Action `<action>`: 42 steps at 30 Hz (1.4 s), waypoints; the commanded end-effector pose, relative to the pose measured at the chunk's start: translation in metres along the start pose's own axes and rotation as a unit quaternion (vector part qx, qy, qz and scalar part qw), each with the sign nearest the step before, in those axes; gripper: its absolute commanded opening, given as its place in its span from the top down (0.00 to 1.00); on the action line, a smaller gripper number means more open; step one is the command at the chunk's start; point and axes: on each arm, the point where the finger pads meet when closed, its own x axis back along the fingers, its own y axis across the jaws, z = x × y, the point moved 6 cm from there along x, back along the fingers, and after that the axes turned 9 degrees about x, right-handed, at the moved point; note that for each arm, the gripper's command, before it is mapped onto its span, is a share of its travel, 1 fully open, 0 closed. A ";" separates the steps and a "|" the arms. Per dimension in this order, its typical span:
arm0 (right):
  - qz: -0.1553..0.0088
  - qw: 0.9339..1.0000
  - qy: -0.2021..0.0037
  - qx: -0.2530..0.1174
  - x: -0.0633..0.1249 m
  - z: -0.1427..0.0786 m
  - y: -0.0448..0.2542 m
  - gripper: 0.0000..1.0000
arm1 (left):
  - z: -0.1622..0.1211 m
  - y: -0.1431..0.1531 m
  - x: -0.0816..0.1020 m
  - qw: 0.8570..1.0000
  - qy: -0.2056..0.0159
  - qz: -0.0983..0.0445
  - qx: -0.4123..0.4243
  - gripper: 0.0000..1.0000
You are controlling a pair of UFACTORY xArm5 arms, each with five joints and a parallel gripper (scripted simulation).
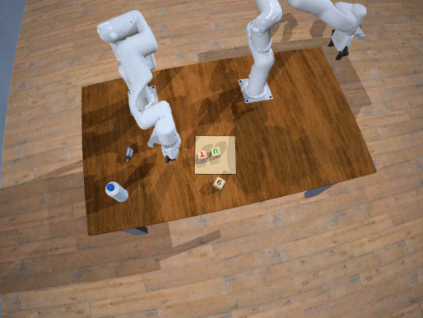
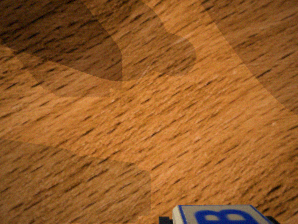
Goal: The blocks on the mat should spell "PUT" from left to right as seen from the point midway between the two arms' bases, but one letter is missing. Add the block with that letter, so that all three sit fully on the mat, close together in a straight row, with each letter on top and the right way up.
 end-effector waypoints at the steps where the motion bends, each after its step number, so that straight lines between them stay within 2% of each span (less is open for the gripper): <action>1: -0.001 1.000 0.000 0.000 0.030 0.000 0.001 0.59 | 0.001 0.000 0.001 1.000 0.002 0.000 0.000 0.00; 12: -0.001 1.000 0.000 0.000 0.031 0.000 0.001 0.59 | 0.001 0.000 0.001 1.000 0.002 0.000 0.000 0.00; 14: -0.001 1.000 0.000 0.006 0.032 -0.005 0.000 0.59 | 0.001 0.000 0.001 1.000 0.002 0.000 0.000 0.00; 16: -0.001 0.999 0.000 0.039 0.035 -0.036 0.001 0.59 | 0.001 0.000 0.001 1.000 0.002 0.000 0.000 0.00; 17: -0.001 0.998 0.000 0.066 0.038 -0.062 0.003 0.59 | 0.001 0.000 0.001 1.000 0.002 0.000 0.000 0.00; 18: -0.001 0.995 0.000 0.098 0.038 -0.075 0.007 0.59 | 0.001 0.000 0.001 1.000 0.002 0.000 0.000 0.00; 19: -0.001 0.991 0.000 0.133 0.037 -0.082 0.011 0.59 | 0.001 0.000 0.001 1.000 0.002 0.000 0.000 0.00; 21: -0.001 0.991 0.000 0.133 0.037 -0.082 0.011 0.59 | 0.001 0.000 0.001 1.000 0.002 0.000 0.000 0.00; 22: -0.001 0.986 0.000 0.168 0.039 -0.112 0.020 0.59 | 0.001 0.000 0.001 1.000 0.002 0.000 0.000 0.00; 24: -0.001 0.974 0.000 0.227 0.039 -0.128 0.031 0.59 | 0.001 0.000 0.001 1.000 0.002 0.000 0.000 0.00; 26: -0.001 0.966 0.000 0.258 0.038 -0.147 0.042 0.59 | 0.001 0.000 0.001 1.000 0.002 0.000 0.000 0.00; 36: -0.001 0.964 0.000 0.264 0.035 -0.250 0.080 0.59 | 0.001 0.000 0.001 1.000 0.002 0.000 0.000 0.00; 42: -0.001 0.964 0.000 0.264 0.035 -0.252 0.081 0.59 | 0.001 0.000 0.001 1.000 0.002 0.000 0.000 0.00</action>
